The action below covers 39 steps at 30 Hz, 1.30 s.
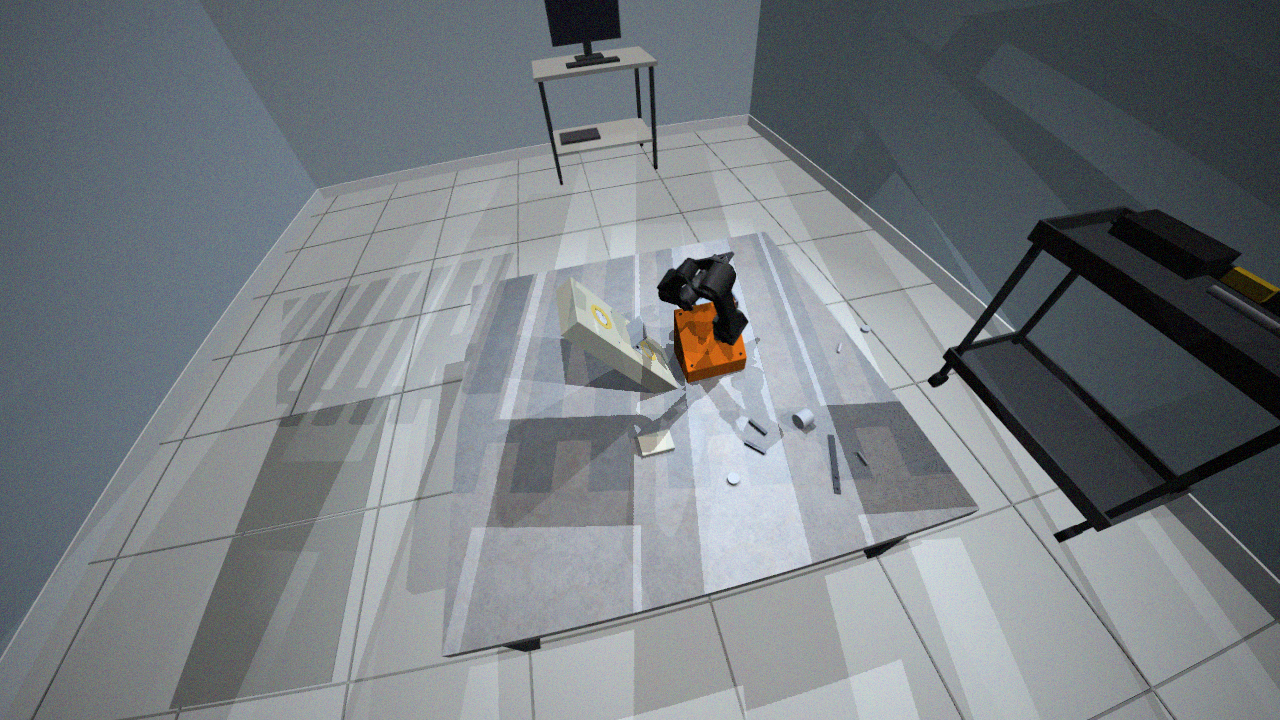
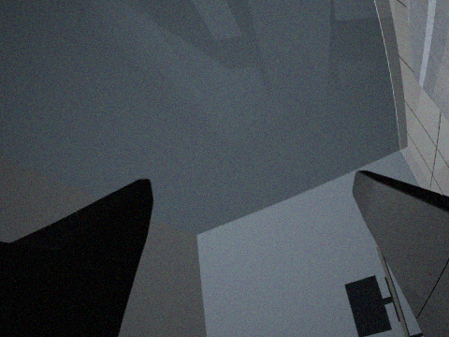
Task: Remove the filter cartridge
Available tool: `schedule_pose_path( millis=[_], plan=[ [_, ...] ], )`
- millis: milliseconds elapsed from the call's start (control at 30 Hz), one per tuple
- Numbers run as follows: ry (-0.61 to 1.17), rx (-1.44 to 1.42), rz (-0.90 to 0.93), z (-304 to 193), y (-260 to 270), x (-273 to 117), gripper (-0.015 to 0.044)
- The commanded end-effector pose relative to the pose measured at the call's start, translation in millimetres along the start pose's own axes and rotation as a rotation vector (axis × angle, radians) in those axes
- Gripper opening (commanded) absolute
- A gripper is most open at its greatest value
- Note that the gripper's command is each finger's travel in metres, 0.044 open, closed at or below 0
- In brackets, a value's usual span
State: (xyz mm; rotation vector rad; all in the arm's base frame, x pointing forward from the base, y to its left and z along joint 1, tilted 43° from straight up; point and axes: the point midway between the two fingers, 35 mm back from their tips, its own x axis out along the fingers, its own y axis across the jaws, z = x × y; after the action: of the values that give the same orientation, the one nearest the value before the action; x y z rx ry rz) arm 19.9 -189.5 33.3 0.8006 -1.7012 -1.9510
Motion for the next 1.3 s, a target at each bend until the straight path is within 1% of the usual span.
schedule_pose_path(
  millis=[0,233,333,467,633,800,900,1033,1167,1267],
  plan=[
    [-0.004,0.005,-0.004,0,0,0,0.0374],
    [-0.137,0.195,-0.182,-6,-14,-6,0.0190],
    [-0.222,0.337,-0.346,-17,-24,-16,0.0113],
    [-0.313,0.442,-0.535,-25,-40,-32,0.0113],
    [-0.464,0.594,-0.924,-46,-61,-78,0.0113],
    [-0.531,0.626,-1.338,-73,-61,-137,0.0113],
    [-0.538,0.614,-1.596,-89,-48,-175,0.0113],
    [-0.506,0.553,-1.941,-105,-15,-224,0.0113],
    [-0.427,0.436,-2.272,-110,31,-267,0.0113],
    [-0.350,0.325,-2.479,-107,67,-289,0.0113]
  ],
)
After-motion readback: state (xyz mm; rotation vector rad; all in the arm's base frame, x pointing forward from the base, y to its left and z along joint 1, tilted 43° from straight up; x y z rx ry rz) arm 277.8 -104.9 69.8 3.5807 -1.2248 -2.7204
